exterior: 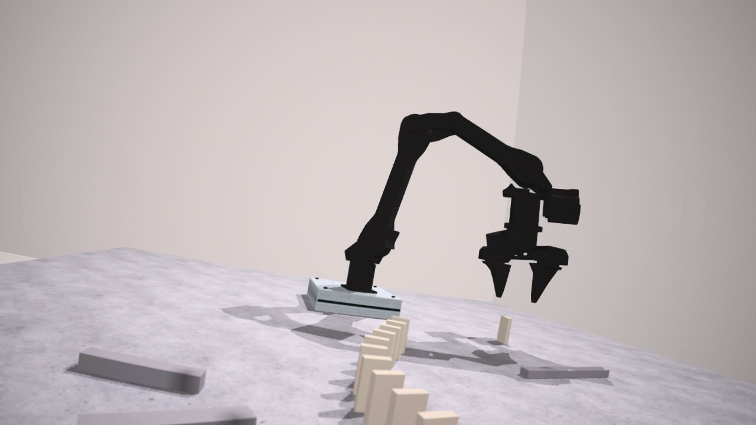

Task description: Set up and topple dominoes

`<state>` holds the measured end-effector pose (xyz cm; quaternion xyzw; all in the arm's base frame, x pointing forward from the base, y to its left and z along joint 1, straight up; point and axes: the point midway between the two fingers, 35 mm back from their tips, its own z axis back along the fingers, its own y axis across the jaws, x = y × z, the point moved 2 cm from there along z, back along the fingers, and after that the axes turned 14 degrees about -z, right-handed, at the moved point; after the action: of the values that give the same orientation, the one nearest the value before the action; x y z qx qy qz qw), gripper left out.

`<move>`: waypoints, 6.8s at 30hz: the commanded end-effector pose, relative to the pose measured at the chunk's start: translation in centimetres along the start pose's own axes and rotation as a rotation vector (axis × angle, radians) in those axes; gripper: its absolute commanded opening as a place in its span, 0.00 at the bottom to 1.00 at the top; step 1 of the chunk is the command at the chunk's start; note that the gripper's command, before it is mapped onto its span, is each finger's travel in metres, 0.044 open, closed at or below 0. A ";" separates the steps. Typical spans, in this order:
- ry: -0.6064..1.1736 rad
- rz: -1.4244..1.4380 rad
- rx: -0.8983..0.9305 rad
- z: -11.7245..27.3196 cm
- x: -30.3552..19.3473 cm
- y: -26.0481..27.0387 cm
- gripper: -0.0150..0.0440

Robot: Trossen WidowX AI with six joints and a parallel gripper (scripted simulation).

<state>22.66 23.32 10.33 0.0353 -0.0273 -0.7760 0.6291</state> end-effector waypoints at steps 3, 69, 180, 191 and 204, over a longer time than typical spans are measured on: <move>-0.005 -0.138 -0.074 1.9 0.9 -0.1 1.00; -0.004 -0.127 -0.070 7.5 1.1 0.6 0.44; 0.025 1.265 -0.067 5.7 23.4 8.8 0.78; 0.072 2.402 -0.053 1.2 22.4 5.8 0.29; 0.076 2.471 -0.052 1.0 22.4 5.6 0.25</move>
<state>23.58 0.27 11.43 -0.0032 -0.0079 0.3287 0.9444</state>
